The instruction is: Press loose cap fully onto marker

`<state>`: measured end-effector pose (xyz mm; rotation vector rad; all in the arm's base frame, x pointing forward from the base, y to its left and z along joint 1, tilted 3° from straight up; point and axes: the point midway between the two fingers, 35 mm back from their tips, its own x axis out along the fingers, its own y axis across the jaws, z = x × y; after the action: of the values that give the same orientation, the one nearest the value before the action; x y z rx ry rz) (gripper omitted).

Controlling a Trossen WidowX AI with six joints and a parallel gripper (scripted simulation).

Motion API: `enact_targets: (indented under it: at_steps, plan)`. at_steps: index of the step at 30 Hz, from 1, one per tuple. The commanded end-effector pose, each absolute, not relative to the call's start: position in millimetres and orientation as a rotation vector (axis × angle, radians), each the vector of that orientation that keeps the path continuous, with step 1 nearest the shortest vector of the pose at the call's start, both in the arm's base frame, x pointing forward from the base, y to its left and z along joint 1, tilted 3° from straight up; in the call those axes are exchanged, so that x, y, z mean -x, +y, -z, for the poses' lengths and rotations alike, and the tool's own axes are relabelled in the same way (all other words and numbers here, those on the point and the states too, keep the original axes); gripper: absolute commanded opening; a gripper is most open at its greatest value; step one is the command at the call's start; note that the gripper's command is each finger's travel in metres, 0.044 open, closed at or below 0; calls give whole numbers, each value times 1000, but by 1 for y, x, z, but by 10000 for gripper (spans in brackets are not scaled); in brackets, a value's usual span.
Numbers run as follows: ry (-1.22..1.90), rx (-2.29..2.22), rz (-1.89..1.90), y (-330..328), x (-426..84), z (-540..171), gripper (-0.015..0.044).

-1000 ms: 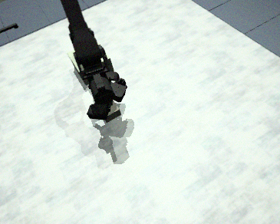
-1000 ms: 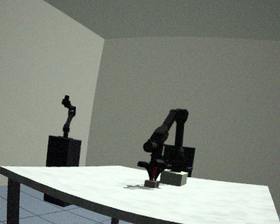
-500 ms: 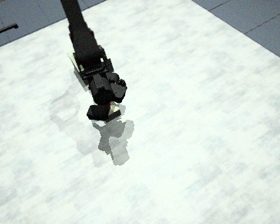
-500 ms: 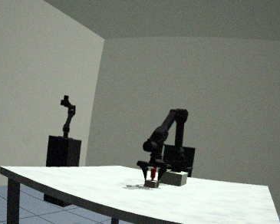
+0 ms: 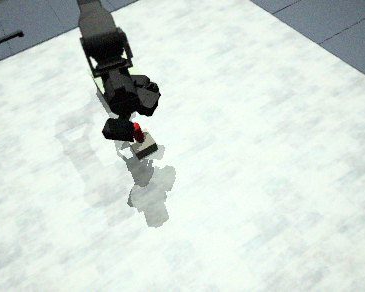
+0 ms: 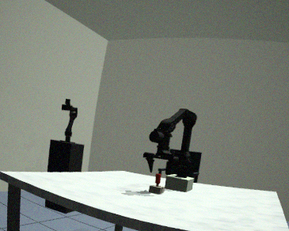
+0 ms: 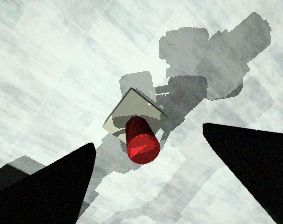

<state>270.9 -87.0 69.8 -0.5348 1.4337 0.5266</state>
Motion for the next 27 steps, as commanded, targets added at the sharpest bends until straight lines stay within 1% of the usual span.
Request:
enact_targets:
  at_steps: [1,8,15,27]
  plan:
    - [1471,413,-423,-88,-268,-77,361]
    - [1533,-127,67,-92,-259,-95,177]
    - [1533,-141,81,-92,-259,-96,0]
    - [1533,-141,81,-92,-259,-96,0]
